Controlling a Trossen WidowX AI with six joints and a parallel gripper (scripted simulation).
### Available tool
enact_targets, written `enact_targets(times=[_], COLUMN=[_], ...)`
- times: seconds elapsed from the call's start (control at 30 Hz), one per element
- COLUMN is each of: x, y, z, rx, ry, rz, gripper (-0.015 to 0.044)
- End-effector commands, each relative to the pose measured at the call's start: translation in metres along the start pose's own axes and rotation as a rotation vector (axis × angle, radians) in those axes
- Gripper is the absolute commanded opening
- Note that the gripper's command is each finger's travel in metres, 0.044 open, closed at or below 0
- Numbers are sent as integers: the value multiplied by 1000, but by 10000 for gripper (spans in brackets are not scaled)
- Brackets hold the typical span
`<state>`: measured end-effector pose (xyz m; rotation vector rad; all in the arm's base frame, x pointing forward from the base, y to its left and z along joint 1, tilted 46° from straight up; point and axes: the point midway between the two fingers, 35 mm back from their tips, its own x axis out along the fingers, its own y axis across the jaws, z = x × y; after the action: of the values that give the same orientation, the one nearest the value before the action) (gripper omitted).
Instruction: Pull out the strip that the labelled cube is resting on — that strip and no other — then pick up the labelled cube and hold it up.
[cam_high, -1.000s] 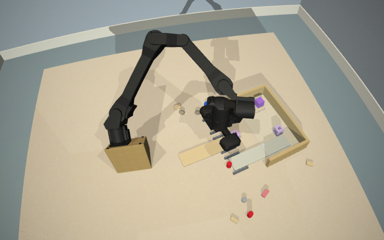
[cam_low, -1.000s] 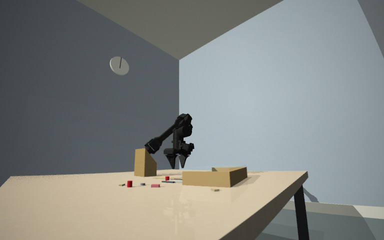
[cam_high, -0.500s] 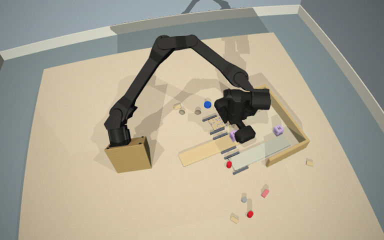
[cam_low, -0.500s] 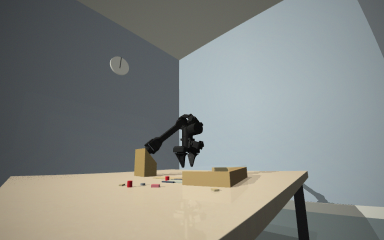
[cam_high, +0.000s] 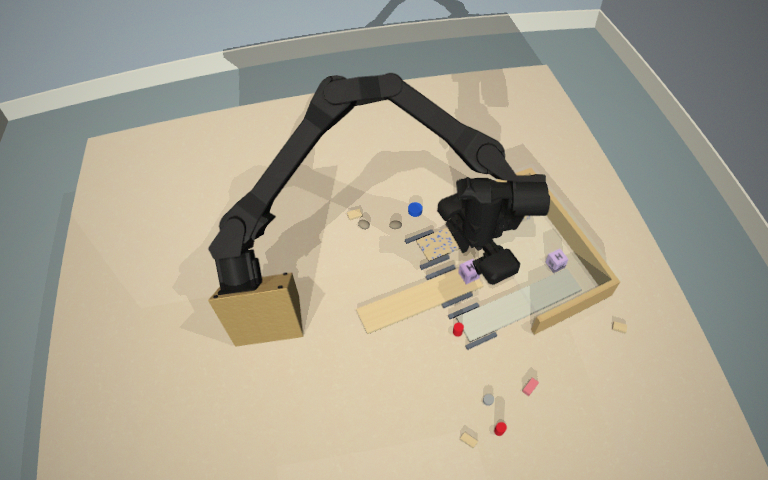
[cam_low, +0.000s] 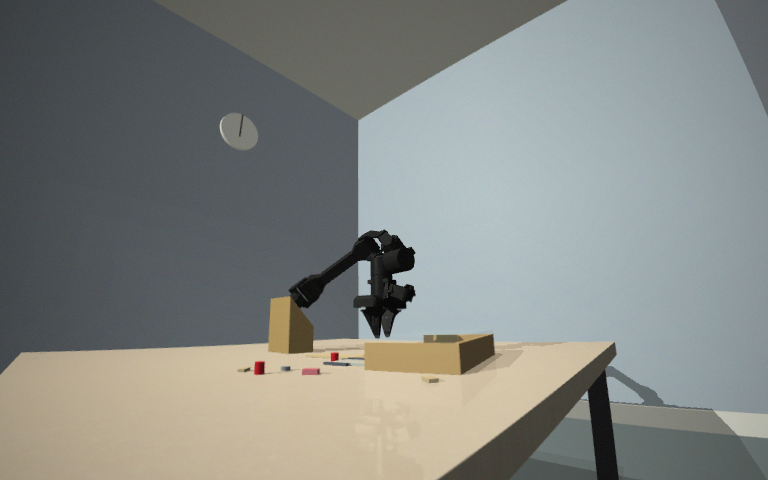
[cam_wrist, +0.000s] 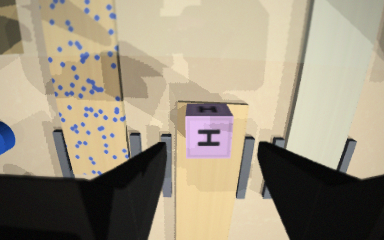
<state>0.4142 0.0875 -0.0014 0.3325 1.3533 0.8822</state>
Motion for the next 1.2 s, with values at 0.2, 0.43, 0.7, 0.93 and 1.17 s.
enact_targets(times=[0.2,0.43,0.7,0.93,1.17], x=[15,27,40,40,40], y=[0,0,1,1,1], z=[0,0,-1,0,0], rx=[6,6,6,-1,-1], ry=[-2,-2,-2,-1,-1], rz=[4,5,6,2,2], gripper=[250,250,250,165,118])
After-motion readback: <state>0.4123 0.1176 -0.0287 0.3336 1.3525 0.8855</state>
